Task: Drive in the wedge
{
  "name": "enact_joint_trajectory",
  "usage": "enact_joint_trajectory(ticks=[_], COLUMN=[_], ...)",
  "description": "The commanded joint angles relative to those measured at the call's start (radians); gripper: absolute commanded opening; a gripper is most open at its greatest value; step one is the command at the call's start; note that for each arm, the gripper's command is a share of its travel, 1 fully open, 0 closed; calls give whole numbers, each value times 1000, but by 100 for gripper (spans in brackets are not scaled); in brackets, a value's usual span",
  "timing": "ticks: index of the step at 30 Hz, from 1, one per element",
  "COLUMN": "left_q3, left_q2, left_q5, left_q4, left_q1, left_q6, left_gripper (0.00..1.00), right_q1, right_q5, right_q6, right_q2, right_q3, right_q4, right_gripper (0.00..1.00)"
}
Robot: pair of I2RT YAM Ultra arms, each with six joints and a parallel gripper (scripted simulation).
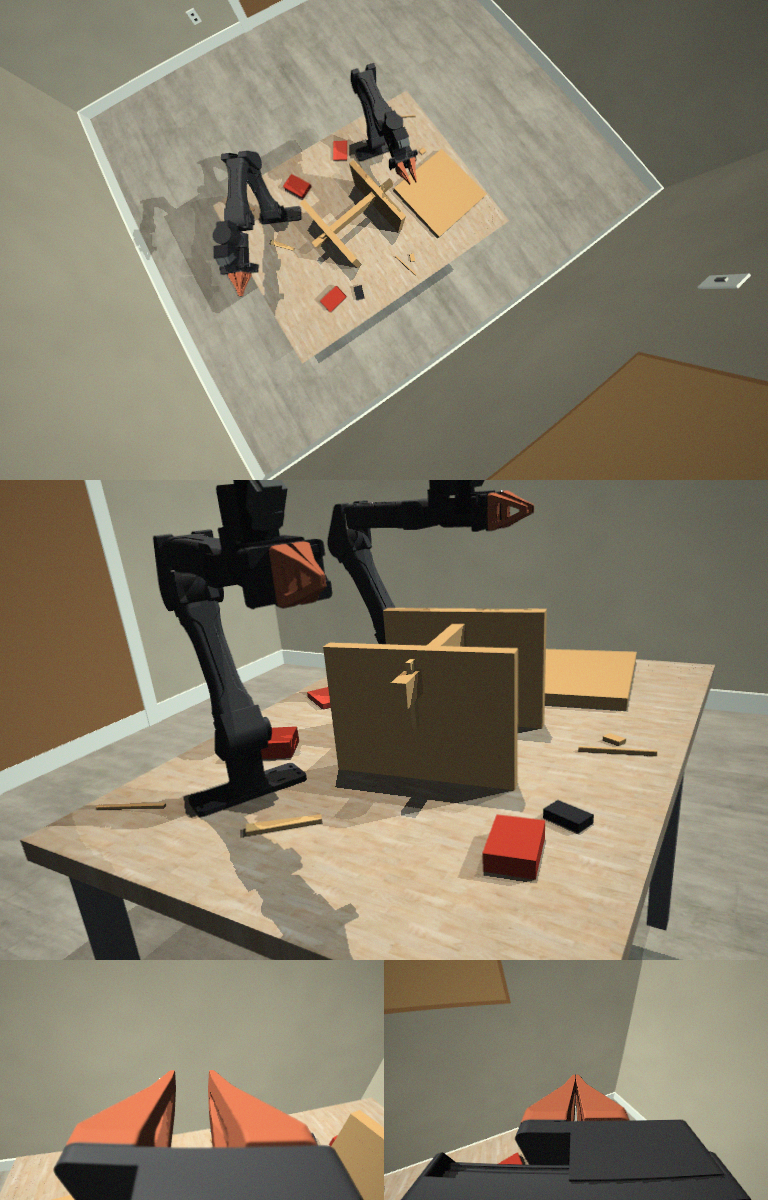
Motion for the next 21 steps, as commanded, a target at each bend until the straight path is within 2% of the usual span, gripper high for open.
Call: enact_joint_trajectory(ticks=[1,5,12,13,21], left_q3=[32,33,31,31,30], left_q2=[-19,16,6,-6,-12], left_q5=[-3,-9,-10,-10,-10], left_q4=[27,26,-2,3,21], left_q1=[-3,-12,-10,-10,-9], left_q6=[2,1,-3,-3,-3], left_gripper=[21,21,21,21,21], right_q1=[-3,-3,-3,28,108], right_q5=[-4,-4,-4,-7,28], right_q6=[4,4,4,10,51], right_q2=[-8,-8,-8,28,35], right_q3=[49,49,49,53,79], right_q4=[28,28,28,-23,-169], right_gripper=[0,0,0,0,0])
